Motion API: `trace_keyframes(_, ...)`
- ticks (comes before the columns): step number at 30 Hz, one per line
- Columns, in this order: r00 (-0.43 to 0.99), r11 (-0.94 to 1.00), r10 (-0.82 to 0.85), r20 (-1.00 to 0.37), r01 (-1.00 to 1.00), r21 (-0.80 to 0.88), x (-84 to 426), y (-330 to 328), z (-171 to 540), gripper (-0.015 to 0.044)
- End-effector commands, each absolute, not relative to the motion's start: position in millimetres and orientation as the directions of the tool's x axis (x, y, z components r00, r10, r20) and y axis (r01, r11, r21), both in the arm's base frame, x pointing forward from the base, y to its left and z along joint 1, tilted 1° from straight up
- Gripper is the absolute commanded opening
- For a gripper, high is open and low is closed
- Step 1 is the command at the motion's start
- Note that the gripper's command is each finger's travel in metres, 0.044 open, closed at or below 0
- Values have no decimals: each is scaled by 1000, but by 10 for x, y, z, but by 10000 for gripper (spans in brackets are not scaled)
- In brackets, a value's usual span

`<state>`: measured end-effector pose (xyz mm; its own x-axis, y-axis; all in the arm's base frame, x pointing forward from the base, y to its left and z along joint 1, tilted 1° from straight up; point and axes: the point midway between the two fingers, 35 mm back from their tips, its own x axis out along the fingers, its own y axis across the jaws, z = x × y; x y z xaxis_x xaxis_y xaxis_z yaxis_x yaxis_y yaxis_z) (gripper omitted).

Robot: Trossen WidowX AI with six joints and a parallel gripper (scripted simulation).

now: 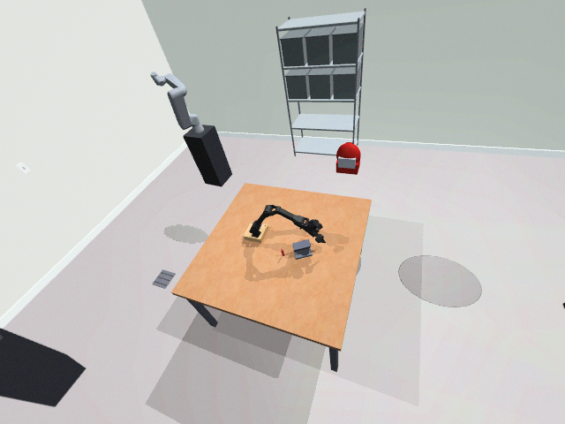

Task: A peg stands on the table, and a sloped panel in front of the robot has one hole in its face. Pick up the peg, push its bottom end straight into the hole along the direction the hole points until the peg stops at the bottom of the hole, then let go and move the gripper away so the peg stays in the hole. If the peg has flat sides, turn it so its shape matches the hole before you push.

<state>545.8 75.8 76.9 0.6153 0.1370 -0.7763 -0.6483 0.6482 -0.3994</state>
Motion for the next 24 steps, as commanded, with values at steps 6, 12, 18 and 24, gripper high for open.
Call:
trace_keyframes(6, 513, 596, 59, -856, -706, -383, 5014, 216, 791, 440)
trace_keyframes(12, 430, 563, 20, -903, -751, -345, 4662, -100, 792, 440)
trace_keyframes(18, 339, 535, -8, -941, -793, -291, 4278, -372, 796, 440)
trace_keyframes(24, 241, 506, -25, -970, -834, -220, 3863, -599, 807, 440)
